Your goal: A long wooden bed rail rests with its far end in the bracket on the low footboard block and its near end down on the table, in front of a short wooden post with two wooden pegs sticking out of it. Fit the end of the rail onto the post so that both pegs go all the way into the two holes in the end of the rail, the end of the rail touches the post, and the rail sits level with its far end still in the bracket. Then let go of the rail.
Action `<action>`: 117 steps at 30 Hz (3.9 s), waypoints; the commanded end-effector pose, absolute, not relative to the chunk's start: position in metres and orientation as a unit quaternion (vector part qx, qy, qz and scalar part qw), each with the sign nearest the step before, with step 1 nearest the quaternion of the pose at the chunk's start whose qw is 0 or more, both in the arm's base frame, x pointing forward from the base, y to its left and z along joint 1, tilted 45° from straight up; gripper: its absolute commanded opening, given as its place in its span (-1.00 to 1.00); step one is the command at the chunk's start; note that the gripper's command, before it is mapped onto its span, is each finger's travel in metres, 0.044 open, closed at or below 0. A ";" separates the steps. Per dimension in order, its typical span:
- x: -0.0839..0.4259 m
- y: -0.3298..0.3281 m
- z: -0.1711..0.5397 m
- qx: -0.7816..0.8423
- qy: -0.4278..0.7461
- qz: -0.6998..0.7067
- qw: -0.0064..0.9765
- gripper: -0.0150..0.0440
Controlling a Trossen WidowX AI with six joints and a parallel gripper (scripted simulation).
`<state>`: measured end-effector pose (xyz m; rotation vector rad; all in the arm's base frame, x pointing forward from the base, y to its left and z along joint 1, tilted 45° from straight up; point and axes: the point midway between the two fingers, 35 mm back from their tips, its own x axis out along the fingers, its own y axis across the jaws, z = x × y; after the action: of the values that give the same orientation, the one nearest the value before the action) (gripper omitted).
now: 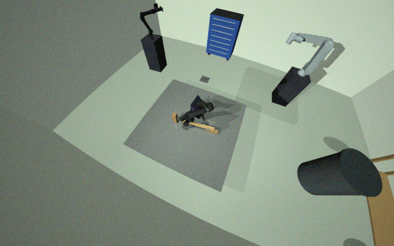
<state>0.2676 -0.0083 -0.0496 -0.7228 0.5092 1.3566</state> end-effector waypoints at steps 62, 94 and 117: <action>0.270 -0.018 -0.054 -0.324 0.228 0.605 0.691 -0.49; 0.272 -0.025 -0.060 -0.324 0.229 0.604 0.691 -0.49; 0.272 -0.029 -0.065 -0.324 0.229 0.604 0.691 -0.49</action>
<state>0.2691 -0.0250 -0.0651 -0.7184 0.5127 1.3602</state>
